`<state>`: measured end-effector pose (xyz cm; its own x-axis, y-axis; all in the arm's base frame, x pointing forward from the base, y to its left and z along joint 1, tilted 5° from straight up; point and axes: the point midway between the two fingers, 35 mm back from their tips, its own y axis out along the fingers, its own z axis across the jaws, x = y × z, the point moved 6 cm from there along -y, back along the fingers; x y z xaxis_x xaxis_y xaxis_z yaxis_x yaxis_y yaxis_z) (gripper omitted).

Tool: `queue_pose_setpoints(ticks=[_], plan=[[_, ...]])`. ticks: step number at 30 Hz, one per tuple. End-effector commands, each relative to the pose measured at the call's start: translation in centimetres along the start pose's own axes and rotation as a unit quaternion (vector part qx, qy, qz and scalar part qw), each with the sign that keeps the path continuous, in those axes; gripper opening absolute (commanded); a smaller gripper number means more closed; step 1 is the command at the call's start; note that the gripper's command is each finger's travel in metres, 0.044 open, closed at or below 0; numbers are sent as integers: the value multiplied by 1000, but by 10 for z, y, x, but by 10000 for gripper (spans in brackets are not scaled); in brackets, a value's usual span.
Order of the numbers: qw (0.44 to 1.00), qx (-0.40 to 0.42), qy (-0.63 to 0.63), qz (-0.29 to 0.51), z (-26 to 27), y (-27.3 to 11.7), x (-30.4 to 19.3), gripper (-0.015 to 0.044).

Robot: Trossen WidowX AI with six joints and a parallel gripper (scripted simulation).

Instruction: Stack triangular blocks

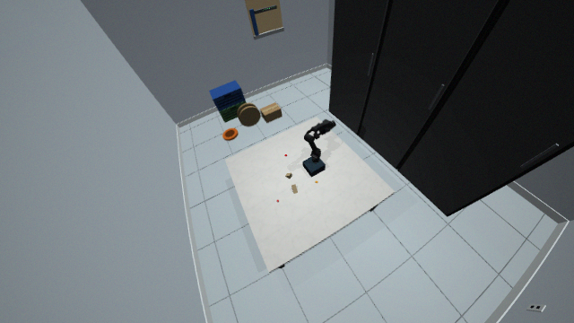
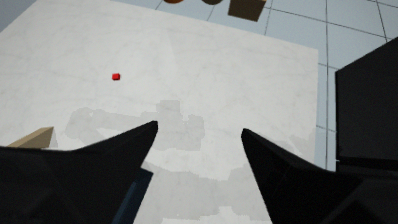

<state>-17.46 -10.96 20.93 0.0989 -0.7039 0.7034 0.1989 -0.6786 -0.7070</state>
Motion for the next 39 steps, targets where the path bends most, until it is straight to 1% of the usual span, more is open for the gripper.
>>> queue_pose_setpoints(ticks=[1,2,10,14,19,24,29,34,39], plan=[[1000,3,-3,1,0,1,1,426],[1000,10,-11,2,1,5,4,440],[982,128,-136,25,28,65,46,440],[959,188,-211,34,52,96,64,440],[916,261,-301,42,92,131,81,440],[860,330,-387,47,142,160,91,440],[790,394,-467,48,200,180,91,440],[709,452,-540,47,262,191,80,440],[616,503,-604,42,325,190,58,440]])
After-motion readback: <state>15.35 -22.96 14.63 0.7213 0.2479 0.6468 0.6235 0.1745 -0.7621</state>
